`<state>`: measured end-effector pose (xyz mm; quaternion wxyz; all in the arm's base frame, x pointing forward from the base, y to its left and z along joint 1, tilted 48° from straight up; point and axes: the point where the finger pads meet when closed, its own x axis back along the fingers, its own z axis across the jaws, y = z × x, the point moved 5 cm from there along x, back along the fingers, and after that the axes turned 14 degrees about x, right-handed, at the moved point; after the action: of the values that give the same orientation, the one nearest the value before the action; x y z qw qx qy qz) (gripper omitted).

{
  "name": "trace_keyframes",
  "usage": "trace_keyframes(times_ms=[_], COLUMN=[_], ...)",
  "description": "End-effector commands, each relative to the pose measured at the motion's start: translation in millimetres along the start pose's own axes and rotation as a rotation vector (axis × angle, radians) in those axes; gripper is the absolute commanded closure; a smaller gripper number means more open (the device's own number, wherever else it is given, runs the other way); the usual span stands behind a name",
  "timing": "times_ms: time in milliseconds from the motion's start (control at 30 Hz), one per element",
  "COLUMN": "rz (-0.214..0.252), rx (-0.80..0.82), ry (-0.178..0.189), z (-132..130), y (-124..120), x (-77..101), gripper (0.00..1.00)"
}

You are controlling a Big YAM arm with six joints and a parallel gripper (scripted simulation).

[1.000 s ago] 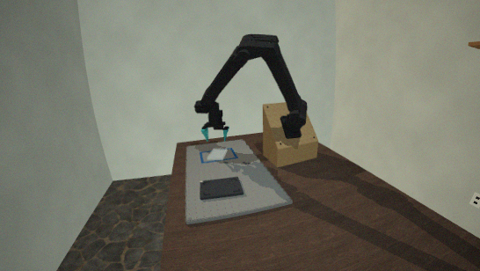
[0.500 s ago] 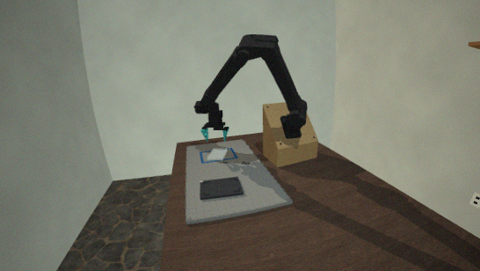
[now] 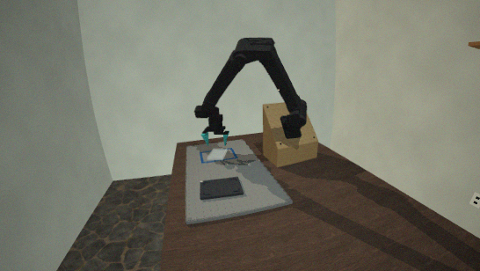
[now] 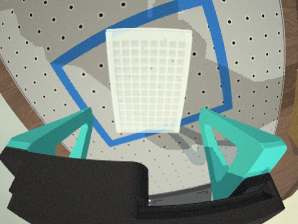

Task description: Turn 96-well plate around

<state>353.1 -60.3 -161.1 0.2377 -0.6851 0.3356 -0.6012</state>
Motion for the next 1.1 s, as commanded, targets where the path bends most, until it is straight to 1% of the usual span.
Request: trace_keyframes(times_ms=[0,167,267,300,367,400,700,833,867,933,1067], rz=[-0.004,-0.004,-0.005,-0.014,-0.004,-0.004,-0.003,-0.006,-0.011,-0.003,-0.003], rx=[-0.005,-0.004,-0.002,0.018,-0.004,-0.006,-0.006,0.001,0.012,-0.006,-0.007], ry=[-0.007,-0.006,-0.003,0.017,-0.005,-0.007,-0.008,-0.001,0.013,-0.008,-0.008], z=[-1.5,-1.3,-0.6,9.2,-0.9,-2.1,-2.5,0.8,5.7,-2.8,-3.1], y=[-0.3,-0.7,-1.4,-5.2,-0.3,-0.3,-0.3,-1.7,-5.0,-0.3,-0.3], x=[-11.1,-18.9,-19.6,-13.1,-25.8,-27.8,-42.8,-43.6,-39.6,-51.2,-57.9], gripper=[0.0,0.0,0.0,0.0,0.0,0.0,0.0,0.0,0.0,0.0,0.0])
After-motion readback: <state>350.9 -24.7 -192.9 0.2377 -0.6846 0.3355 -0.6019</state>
